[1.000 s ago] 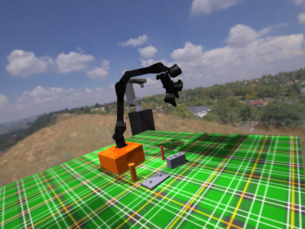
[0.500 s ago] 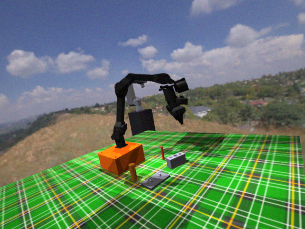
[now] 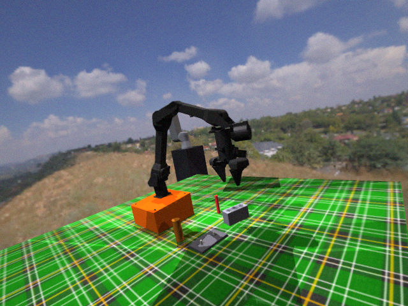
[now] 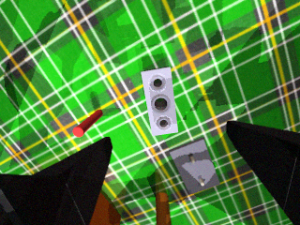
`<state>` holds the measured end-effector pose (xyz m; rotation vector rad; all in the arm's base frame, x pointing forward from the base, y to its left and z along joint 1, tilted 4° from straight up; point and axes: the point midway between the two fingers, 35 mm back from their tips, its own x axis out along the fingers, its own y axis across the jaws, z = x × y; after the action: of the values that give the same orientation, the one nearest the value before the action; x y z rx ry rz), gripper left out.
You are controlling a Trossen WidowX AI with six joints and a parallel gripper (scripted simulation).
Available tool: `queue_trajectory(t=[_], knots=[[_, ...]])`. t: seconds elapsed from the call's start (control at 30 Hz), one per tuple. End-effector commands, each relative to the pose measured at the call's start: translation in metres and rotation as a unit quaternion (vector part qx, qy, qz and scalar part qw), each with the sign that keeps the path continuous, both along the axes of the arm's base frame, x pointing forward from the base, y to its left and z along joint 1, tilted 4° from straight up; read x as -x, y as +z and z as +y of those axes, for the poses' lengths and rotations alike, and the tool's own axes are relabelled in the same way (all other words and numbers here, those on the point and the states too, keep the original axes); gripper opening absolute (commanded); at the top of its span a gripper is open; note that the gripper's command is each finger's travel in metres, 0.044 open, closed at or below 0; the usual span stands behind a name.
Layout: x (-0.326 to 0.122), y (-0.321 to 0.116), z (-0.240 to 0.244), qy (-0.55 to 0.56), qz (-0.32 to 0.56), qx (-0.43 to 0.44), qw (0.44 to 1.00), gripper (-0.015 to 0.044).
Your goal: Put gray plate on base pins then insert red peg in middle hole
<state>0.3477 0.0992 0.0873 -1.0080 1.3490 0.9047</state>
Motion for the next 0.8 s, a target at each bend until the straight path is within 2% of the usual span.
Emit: queue_trajectory(t=[0.0,0.13,0.77], knots=[[0.0,-0.014,-0.002,0.007,0.004,0.005,1.0,0.044],[-0.001,-0.065,-0.005,0.007,0.004,0.005,1.0,0.044],[-0.002,-0.09,-0.007,0.007,0.004,0.005,1.0,0.044]])
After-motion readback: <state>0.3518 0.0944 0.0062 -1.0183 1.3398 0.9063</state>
